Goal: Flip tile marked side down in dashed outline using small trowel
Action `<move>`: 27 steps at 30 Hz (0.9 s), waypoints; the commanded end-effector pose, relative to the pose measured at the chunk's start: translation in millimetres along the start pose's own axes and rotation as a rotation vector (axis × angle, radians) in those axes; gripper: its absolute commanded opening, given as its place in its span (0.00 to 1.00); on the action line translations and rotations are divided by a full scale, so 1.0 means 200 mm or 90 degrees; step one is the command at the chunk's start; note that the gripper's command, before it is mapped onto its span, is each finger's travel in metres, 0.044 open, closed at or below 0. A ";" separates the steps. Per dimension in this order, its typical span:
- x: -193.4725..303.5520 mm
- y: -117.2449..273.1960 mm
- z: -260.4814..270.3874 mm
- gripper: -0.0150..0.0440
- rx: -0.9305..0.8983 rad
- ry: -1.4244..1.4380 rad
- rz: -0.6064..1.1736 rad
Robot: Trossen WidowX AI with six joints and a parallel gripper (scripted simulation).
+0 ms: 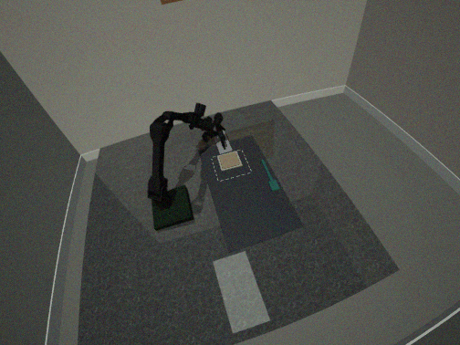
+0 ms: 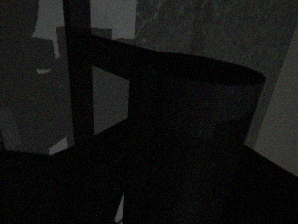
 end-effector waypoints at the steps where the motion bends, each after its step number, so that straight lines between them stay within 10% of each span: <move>1: 0.05 -0.01 0.00 0.25 0.000 0.001 0.007; 27: 0.01 0.06 -0.09 0.25 0.000 0.001 0.007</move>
Point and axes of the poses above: the point midway between the two fingers, 35 mm back from their tips, its own y axis back along the fingers, its own z axis across the jaws, x = y × z, the point moved 6 cm from there along y, back along the fingers
